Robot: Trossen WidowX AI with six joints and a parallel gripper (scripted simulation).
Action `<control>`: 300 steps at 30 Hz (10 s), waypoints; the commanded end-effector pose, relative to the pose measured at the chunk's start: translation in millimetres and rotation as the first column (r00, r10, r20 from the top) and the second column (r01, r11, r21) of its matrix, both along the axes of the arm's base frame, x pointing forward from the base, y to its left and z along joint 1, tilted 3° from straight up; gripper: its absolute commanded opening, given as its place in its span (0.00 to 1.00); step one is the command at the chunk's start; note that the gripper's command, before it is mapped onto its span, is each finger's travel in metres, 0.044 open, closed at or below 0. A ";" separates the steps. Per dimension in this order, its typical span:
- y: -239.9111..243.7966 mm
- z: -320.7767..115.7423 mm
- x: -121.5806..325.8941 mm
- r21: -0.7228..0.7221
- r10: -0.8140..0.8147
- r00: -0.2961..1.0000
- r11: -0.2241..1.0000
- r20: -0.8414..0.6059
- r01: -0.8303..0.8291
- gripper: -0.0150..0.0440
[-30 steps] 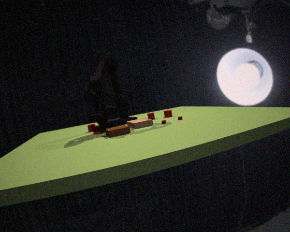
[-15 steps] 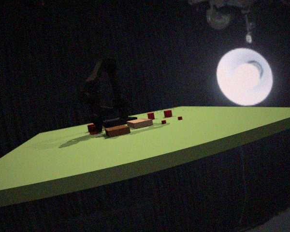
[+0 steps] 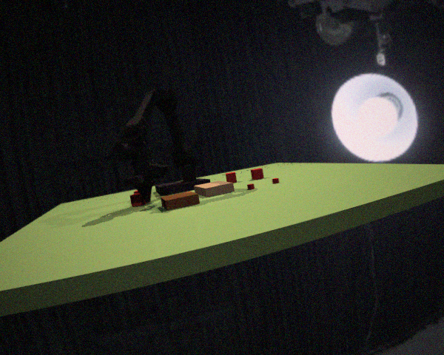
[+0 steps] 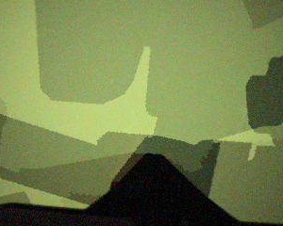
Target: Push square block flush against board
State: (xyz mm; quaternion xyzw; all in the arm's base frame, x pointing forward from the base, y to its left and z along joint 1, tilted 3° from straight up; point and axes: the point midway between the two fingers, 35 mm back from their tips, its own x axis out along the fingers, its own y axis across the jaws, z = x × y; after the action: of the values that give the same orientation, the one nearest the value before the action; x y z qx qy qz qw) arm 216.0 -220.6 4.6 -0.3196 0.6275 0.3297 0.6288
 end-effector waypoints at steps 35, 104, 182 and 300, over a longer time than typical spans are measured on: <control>-1.8 0.2 -1.4 -0.003 0.004 1.000 1.000 -0.003 -0.004 0.25; 33.5 69.9 153.1 -0.001 -0.532 0.847 0.847 0.010 0.532 0.25; 73.3 8.0 177.4 0.006 -0.836 0.549 0.549 -0.005 0.836 0.25; 6.3 57.0 85.6 -0.019 -0.724 -0.690 -0.690 -0.005 0.724 0.25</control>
State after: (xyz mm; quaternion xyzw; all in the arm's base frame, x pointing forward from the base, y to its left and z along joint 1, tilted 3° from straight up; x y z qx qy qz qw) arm 309.3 -210.4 61.8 0.4287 0.5680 -0.4179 0.5647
